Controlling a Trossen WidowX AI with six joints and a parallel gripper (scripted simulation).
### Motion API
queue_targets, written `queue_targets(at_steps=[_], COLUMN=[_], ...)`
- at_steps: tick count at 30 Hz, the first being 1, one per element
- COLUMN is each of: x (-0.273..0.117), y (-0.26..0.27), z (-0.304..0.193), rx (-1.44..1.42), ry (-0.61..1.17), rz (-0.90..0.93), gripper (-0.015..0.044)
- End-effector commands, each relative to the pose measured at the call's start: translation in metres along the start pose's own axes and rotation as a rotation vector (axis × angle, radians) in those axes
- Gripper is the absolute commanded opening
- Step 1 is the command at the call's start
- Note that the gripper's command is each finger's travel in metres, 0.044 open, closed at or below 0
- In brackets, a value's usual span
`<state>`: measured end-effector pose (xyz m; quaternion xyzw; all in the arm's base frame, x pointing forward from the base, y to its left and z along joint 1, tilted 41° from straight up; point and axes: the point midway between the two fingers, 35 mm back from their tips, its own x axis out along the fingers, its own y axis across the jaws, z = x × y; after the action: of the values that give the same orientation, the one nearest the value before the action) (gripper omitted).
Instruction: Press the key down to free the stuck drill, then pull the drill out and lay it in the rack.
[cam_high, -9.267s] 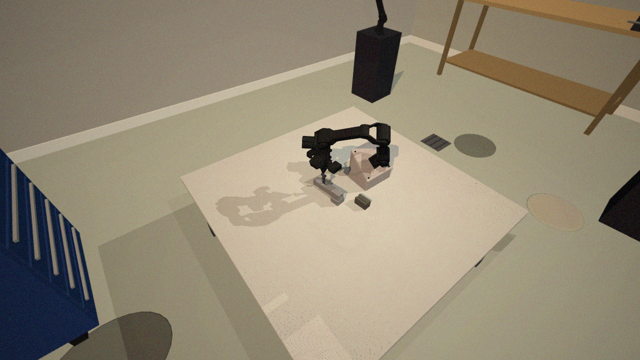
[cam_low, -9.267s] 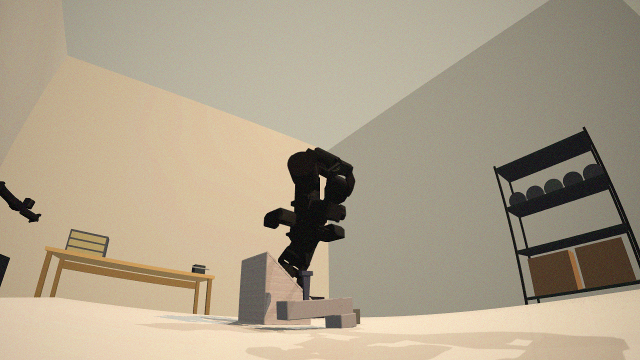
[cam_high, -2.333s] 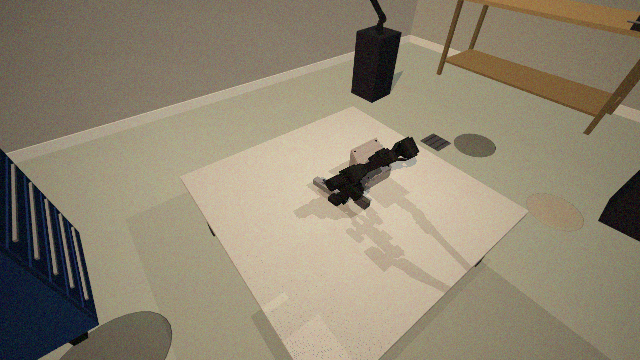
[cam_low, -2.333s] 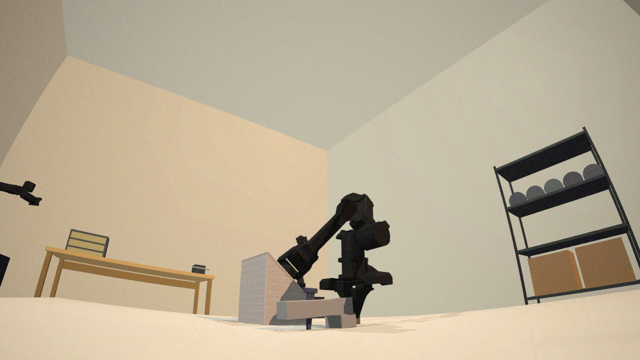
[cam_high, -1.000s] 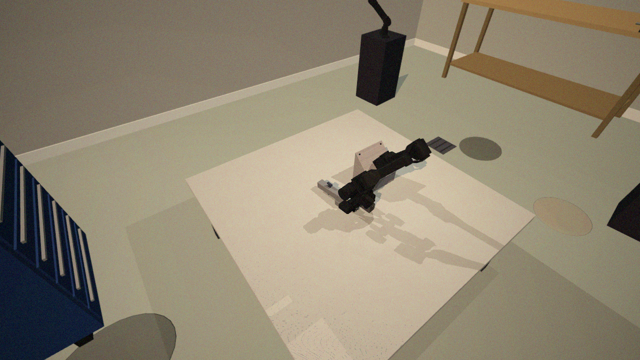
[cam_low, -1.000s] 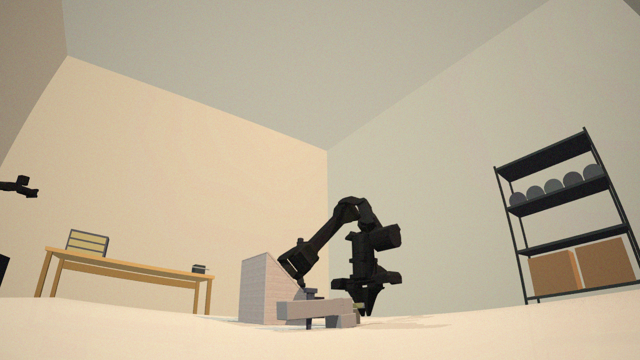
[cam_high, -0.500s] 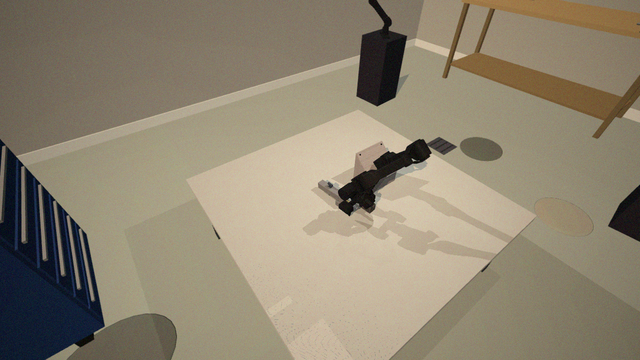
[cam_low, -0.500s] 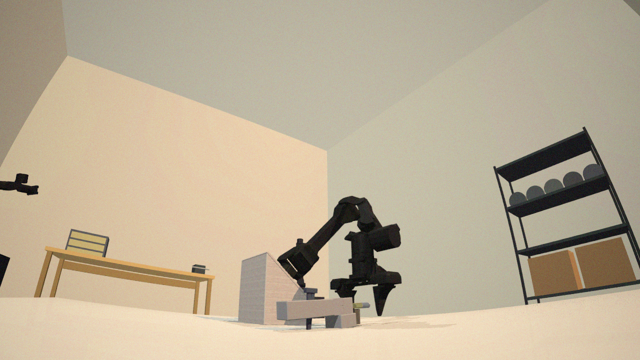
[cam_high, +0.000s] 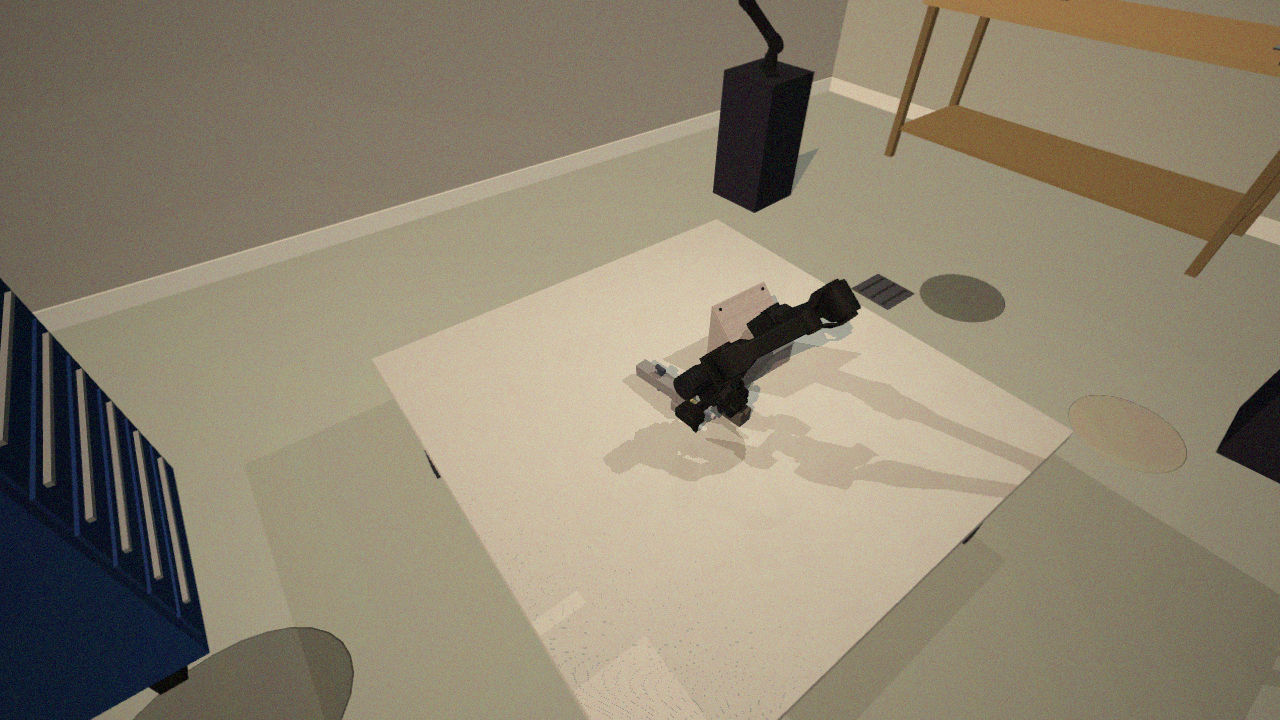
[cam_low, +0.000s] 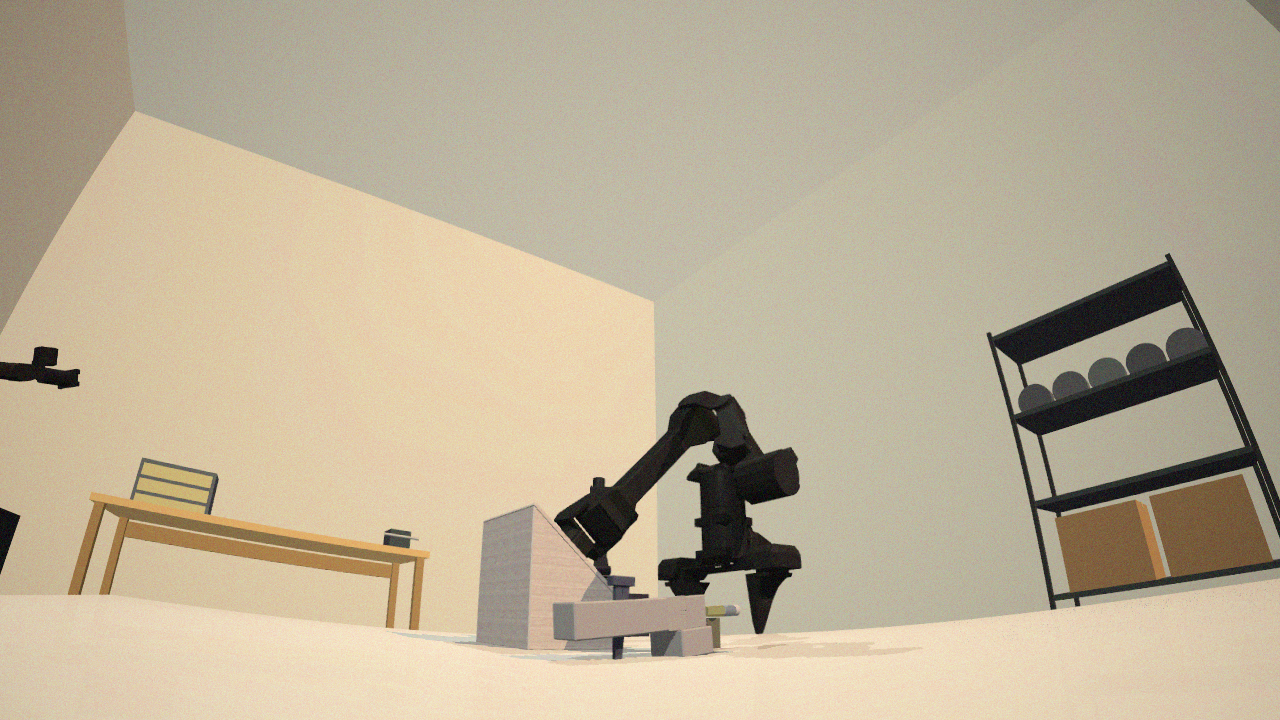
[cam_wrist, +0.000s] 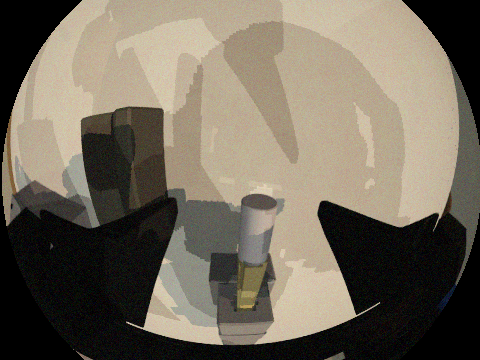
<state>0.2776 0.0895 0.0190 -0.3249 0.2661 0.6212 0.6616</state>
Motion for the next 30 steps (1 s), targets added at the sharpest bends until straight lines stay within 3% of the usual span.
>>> queue_targets(at_steps=[1, 15, 30], x=[0.0015, 0.0042, 0.0026], y=[0.0006, 0.0011, -0.0003], z=[-0.0024, -0.0074, -0.0056], rx=[-0.002, -0.002, 0.000], ry=[-0.001, -0.001, 0.001], rz=[0.002, 0.002, 0.000], gripper=[0.0440, 0.0440, 0.0046])
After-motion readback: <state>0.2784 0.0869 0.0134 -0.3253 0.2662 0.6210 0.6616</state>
